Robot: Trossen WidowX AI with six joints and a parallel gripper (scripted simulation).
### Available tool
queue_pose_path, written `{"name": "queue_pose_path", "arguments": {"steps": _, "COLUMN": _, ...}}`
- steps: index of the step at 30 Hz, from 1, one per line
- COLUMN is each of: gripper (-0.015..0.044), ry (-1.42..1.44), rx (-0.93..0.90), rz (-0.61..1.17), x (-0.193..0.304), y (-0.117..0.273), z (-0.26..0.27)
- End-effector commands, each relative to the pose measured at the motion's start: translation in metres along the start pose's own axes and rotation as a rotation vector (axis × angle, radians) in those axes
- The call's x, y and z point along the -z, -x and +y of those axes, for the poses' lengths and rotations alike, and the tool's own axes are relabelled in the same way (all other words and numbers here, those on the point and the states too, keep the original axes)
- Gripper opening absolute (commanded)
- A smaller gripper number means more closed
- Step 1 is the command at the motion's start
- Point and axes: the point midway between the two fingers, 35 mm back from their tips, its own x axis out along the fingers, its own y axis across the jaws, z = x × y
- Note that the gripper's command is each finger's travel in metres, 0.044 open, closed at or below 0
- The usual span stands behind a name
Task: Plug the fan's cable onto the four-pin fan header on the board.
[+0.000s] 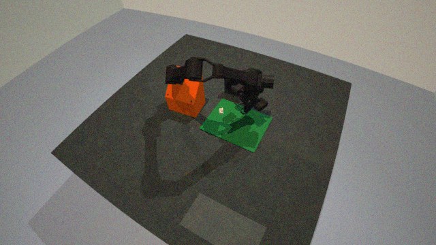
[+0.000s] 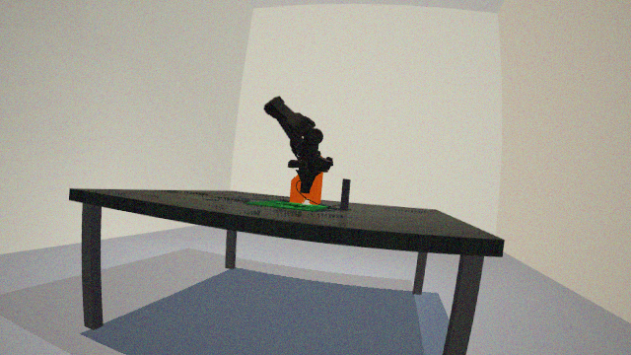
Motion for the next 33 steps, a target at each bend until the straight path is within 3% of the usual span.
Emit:
{"name": "queue_pose_path", "arguments": {"steps": 1, "gripper": 0.0, "ry": -0.107, "rx": -0.008, "rz": 0.002, "x": 0.004, "y": 0.0, "z": 0.008}}
{"name": "queue_pose_path", "arguments": {"steps": 33, "gripper": 0.0, "ry": -1.221, "rx": -0.008, "rz": 0.01, "x": 0.04, "y": 0.001, "z": 0.066}}
